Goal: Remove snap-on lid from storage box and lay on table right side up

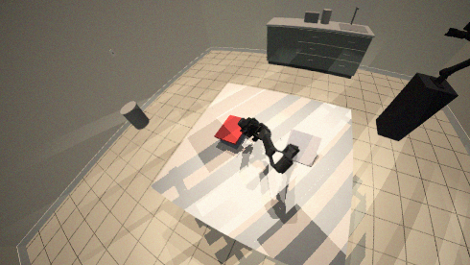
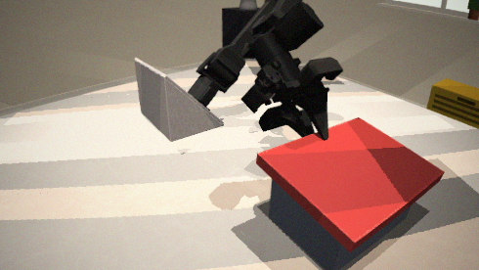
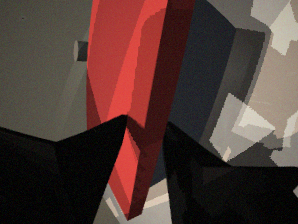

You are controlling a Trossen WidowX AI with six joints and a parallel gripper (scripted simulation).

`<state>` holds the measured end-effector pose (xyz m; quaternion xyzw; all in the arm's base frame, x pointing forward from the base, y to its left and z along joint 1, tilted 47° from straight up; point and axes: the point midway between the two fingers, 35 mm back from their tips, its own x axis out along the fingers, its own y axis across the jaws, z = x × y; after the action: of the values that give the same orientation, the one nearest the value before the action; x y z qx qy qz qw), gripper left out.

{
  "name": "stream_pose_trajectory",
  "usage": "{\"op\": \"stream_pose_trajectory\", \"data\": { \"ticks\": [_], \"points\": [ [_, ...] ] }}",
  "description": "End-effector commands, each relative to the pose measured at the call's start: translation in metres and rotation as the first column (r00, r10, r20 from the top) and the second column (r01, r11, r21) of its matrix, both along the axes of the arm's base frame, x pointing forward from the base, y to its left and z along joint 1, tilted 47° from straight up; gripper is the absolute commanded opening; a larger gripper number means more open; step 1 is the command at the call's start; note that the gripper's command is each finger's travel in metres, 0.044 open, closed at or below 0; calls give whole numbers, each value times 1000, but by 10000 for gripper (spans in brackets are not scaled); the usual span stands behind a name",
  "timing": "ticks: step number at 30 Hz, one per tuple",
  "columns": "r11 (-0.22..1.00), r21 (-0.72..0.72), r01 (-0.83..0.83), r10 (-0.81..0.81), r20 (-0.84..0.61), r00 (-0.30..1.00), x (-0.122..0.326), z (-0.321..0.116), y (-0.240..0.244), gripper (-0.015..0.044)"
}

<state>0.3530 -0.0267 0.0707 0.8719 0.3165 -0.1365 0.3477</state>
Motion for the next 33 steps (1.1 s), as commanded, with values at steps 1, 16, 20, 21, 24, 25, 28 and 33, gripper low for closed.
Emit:
{"op": "stream_pose_trajectory", "data": {
  "ticks": [1,16,20,21,24,25,28,33],
  "points": [
    [1000,0,2,-2,-3,1000,1,-1,0,0],
    [1000,-1,5,-5,-6,1000,2,10,-11,0],
    [1000,-1,5,-5,-6,1000,3,14,-15,0],
    [1000,-1,5,-5,-6,1000,3,15,-15,0],
    [1000,-1,5,-5,-6,1000,4,17,-18,0],
    [1000,-2,5,-5,-6,1000,5,18,-19,0],
    [1000,-2,5,-5,-6,1000,6,21,-22,0],
    [1000,-2,5,-5,-6,1000,9,26,-27,0]
  ]
}}
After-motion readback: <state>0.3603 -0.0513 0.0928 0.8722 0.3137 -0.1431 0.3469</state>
